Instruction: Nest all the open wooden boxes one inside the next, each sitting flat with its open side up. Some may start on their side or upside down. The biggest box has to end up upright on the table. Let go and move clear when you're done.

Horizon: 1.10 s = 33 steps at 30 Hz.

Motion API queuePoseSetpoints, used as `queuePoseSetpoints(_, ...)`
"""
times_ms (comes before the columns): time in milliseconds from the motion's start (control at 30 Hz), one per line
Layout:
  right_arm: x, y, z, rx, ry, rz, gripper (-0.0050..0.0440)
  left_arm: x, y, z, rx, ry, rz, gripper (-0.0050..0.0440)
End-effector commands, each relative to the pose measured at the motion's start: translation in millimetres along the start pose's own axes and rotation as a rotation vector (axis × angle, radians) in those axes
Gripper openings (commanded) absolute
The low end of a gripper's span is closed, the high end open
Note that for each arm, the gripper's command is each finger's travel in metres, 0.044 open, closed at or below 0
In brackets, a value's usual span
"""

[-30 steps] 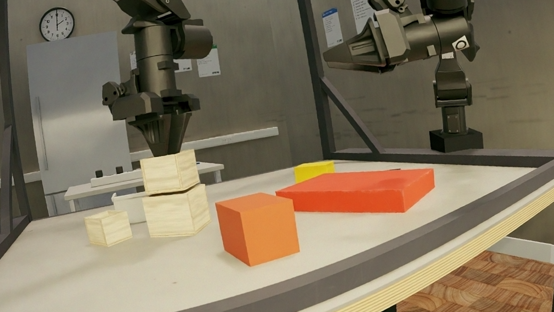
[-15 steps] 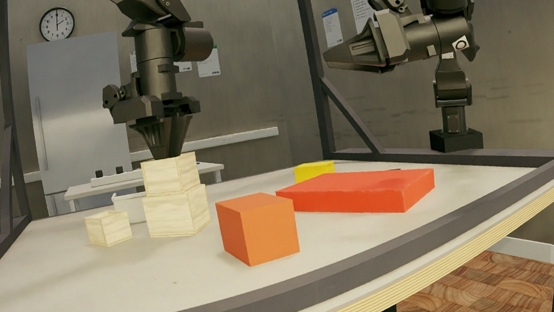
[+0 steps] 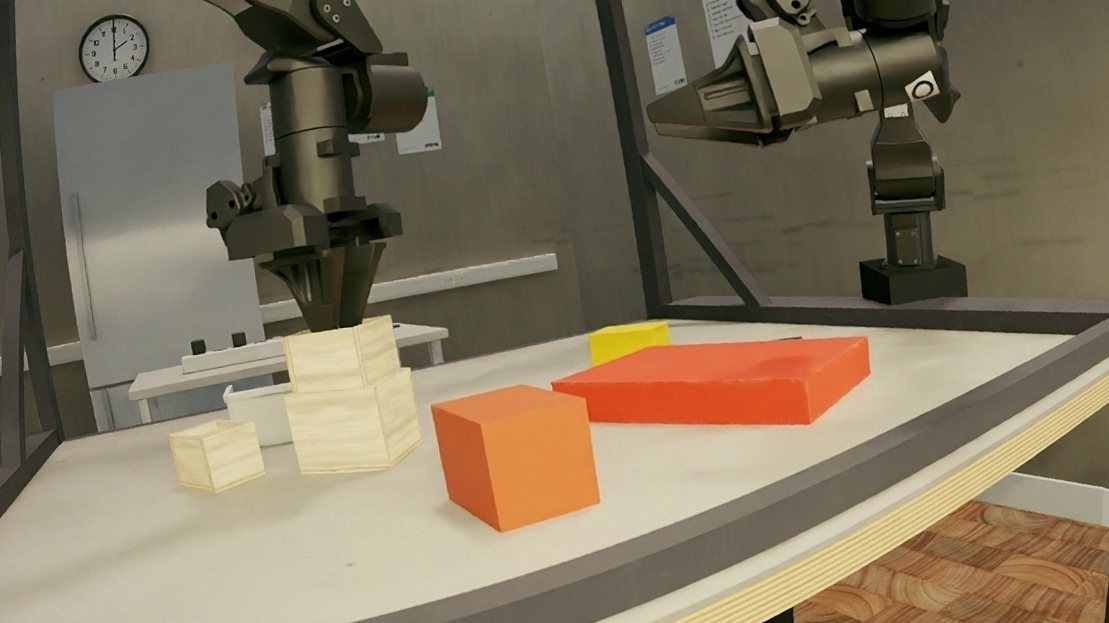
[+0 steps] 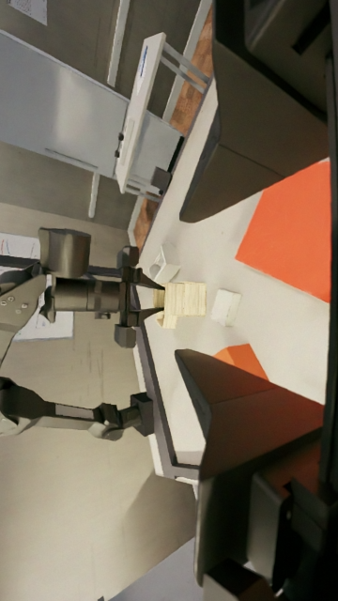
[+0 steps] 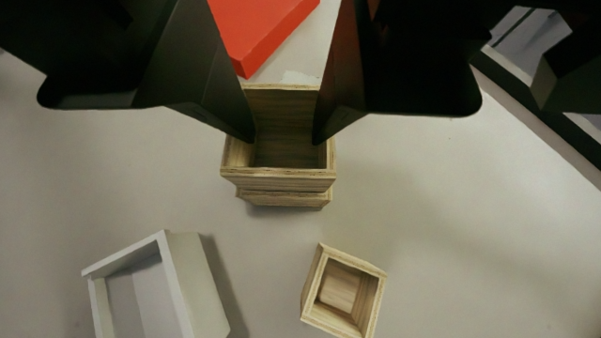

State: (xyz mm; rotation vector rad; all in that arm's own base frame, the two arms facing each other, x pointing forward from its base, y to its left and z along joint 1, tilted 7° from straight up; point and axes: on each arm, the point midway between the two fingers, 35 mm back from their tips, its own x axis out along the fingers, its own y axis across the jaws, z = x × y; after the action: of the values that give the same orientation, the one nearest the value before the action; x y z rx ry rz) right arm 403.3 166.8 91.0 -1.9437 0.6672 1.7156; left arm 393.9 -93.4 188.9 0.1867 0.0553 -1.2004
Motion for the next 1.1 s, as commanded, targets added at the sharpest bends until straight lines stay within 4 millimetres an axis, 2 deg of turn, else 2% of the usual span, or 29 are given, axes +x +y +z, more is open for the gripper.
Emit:
queuePoseSetpoints(0,5,0,-1,-0.002,0.0,0.001,0.0263,-1,1,7,0.017,-0.007,0.002,0.04)
queuePoseSetpoints(1067,36,0,-1,-0.002,-0.001,0.001,0.0263,-1,1,7,0.017,-0.007,0.002,0.04)
